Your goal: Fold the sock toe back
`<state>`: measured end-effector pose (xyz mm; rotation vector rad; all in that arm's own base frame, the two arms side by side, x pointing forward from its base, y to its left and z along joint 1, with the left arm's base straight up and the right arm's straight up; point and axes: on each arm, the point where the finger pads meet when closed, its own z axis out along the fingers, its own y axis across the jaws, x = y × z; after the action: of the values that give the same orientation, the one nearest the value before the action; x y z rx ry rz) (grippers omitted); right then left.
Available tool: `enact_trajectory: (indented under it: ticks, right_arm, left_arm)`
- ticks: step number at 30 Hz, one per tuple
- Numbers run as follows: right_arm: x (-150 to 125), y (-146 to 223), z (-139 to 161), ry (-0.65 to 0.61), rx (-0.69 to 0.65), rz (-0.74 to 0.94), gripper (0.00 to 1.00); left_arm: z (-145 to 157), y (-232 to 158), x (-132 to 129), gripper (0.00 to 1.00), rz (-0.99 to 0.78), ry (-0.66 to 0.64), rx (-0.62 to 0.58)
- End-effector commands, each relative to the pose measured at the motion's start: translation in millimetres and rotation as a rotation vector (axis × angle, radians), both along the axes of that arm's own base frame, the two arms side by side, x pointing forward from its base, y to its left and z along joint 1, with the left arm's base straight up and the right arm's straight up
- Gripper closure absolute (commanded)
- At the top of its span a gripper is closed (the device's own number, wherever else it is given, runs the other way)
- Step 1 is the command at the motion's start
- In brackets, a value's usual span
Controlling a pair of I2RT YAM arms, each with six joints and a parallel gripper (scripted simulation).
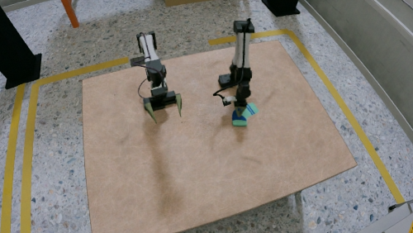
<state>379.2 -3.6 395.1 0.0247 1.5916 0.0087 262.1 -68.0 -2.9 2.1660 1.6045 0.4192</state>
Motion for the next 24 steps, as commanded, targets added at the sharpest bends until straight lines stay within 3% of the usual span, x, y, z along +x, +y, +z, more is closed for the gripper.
enact_trajectory:
  ticks: [1,7,8,13,15,24]
  right_arm:
    - [-5.3,-0.7,20.4,-0.055,-0.004,-0.004,0.00]
    - [-5.3,-0.7,20.4,-0.055,-0.004,-0.004,0.00]
    - [-5.3,-0.7,20.4,-0.055,-0.004,-0.004,0.00]
    - [-5.3,-0.7,20.4,-0.055,-0.004,-0.004,0.00]
    - [-5.3,-0.7,20.4,-0.055,-0.004,-0.004,0.00]
    - [-5.3,-0.7,20.4,-0.055,-0.004,-0.004,0.00]
  left_arm:
    - [18.3,1.2,-3.7,0.62,-0.007,0.014,-0.008]
    - [30.7,0.6,1.8,0.62,-0.006,-0.030,-0.018]
    - [29.5,3.6,-11.5,0.62,-0.006,0.020,-0.007]
    - [42.7,6.0,-18.1,0.62,-0.006,0.018,-0.007]
    - [47.5,3.8,-7.2,0.62,-0.005,-0.026,-0.017]
    - [45.5,2.9,-9.4,0.62,-0.008,-0.011,-0.014]
